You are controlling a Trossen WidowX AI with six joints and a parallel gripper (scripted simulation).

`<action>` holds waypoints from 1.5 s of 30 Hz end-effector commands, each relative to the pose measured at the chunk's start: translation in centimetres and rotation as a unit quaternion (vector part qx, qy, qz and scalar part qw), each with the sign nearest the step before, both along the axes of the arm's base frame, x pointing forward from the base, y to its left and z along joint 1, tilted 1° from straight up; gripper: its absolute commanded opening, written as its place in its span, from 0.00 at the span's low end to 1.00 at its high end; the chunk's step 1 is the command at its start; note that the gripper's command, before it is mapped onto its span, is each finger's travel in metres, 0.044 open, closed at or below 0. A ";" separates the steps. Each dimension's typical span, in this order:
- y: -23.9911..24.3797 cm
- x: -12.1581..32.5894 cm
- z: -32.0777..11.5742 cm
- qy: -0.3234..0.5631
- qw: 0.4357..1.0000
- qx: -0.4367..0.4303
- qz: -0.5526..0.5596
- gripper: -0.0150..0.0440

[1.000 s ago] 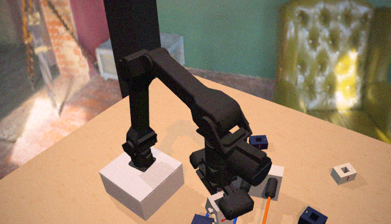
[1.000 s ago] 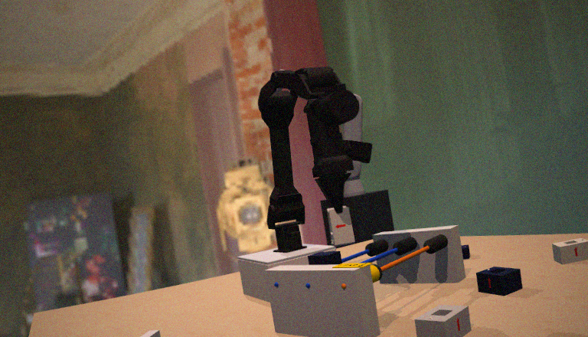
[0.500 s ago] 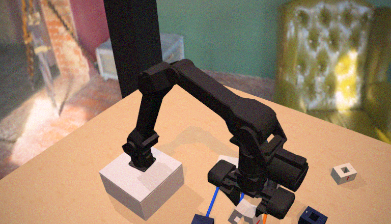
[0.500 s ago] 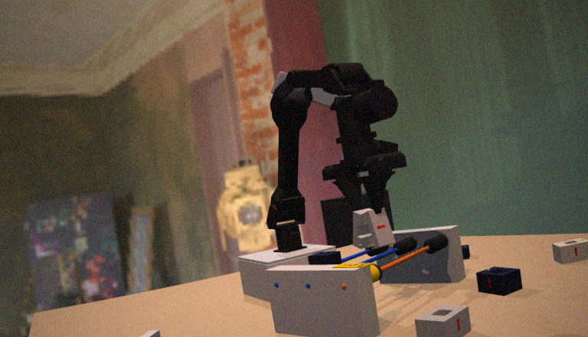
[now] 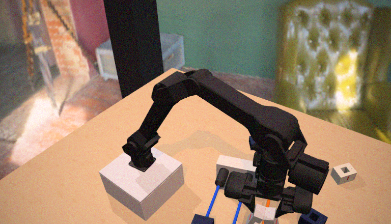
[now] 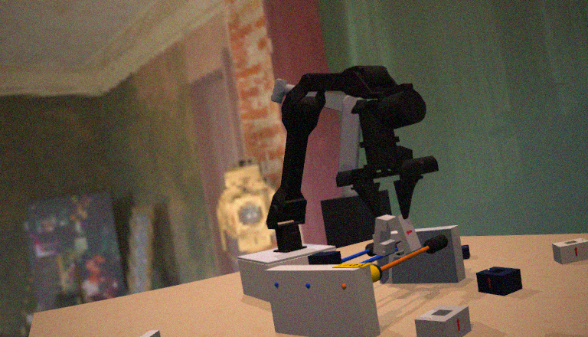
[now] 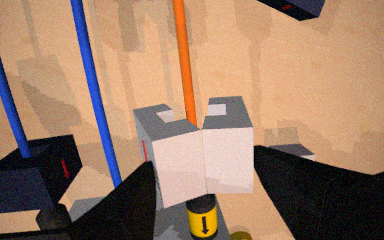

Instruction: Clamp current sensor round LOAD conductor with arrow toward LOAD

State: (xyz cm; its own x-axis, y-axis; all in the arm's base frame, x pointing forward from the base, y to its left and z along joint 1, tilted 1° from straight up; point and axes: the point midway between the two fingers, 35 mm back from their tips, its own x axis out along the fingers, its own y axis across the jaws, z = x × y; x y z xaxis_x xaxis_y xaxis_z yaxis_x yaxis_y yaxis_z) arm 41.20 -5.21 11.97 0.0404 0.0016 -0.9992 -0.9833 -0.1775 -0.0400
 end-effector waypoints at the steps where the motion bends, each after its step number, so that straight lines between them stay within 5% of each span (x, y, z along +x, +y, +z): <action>1: -0.1 0.3 -0.3 -0.003 1.000 -0.004 0.005 0.25; 45: -0.1 0.4 -4.7 -0.003 1.000 -0.001 0.002 0.25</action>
